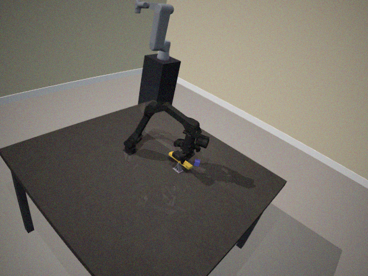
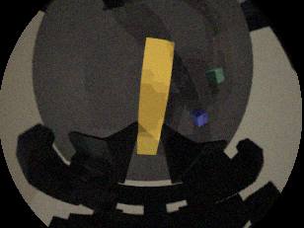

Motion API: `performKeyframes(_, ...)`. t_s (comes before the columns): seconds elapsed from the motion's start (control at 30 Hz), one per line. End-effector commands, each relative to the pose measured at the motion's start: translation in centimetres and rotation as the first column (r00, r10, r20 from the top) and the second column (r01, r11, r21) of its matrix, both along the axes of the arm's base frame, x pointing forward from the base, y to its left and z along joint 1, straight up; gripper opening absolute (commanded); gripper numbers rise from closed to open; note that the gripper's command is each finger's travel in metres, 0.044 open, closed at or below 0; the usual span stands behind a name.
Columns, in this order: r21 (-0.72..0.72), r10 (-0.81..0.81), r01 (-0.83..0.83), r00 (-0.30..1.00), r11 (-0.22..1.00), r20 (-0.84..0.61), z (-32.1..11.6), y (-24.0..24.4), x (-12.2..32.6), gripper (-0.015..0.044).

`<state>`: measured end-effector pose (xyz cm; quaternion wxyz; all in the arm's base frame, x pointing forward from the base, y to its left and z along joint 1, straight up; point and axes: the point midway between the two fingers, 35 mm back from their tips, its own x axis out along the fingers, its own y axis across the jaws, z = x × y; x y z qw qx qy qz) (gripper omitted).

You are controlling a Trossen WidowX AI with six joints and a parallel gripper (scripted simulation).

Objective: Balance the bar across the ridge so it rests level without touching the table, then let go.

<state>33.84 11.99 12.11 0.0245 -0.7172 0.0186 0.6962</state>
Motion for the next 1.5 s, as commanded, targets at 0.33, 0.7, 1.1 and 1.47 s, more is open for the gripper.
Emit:
performKeyframes(0.33, 0.002, 0.001, -0.001, 1.000, 1.000, -0.002, -0.17, 0.05, -0.02, 0.0000)
performKeyframes(0.7, 0.002, 0.001, -0.001, 1.000, 1.000, -0.002, -0.26, 0.05, -0.02, 0.0000)
performKeyframes(1.1, 0.002, 0.001, -0.001, 1.000, 1.000, -0.002, -0.36, 0.05, -0.02, 0.0000)
performKeyframes(1.47, 0.002, 0.001, -0.001, 1.000, 1.000, -0.002, -0.45, 0.05, -0.02, 0.0000)
